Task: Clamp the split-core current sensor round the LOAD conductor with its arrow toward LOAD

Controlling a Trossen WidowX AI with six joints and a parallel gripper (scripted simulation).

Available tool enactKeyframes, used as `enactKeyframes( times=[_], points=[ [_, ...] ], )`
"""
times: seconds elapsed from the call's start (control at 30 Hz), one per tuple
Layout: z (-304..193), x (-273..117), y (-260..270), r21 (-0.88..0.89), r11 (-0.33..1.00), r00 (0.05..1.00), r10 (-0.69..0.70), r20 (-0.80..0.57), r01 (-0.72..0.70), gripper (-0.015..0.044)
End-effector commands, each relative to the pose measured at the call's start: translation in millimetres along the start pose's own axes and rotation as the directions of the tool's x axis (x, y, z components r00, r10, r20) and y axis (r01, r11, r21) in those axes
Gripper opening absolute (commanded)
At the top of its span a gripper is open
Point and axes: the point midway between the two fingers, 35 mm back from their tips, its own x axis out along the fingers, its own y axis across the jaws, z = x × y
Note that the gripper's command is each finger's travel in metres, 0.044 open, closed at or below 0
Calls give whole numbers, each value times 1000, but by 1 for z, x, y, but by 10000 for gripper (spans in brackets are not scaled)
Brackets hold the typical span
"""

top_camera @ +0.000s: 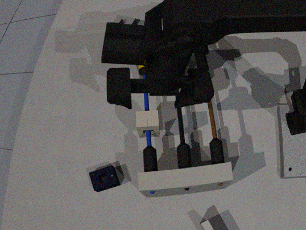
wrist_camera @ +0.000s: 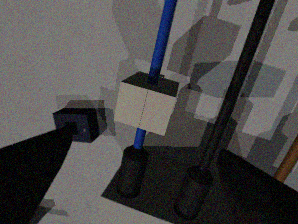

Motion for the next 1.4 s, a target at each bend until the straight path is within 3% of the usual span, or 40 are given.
enactKeyframes(
  times=[0.0, 0.17, 0.33, 0.5, 0.7, 0.97, 1.27, 1.37],
  points=[
    [9, 8, -7, -157, 987, 998, -26, -62, 16, 440],
    [27, 19, -21, -500, 864, 978, -44, -206, -67, 440],
    [44, 25, -32, -733, 629, 938, -20, -347, -258, 440],
    [61, 26, -43, -823, 333, 879, 47, -474, -461, 440],
    [76, 25, -50, -819, 95, 823, 127, -554, -566, 440],
    [95, 20, -57, -784, -244, 745, 247, -620, -571, 440],
    [116, 12, -65, -725, -579, 658, 385, -647, -374, 440],
    [119, 12, -66, -713, -619, 648, 401, -647, -330, 440]
  ],
)
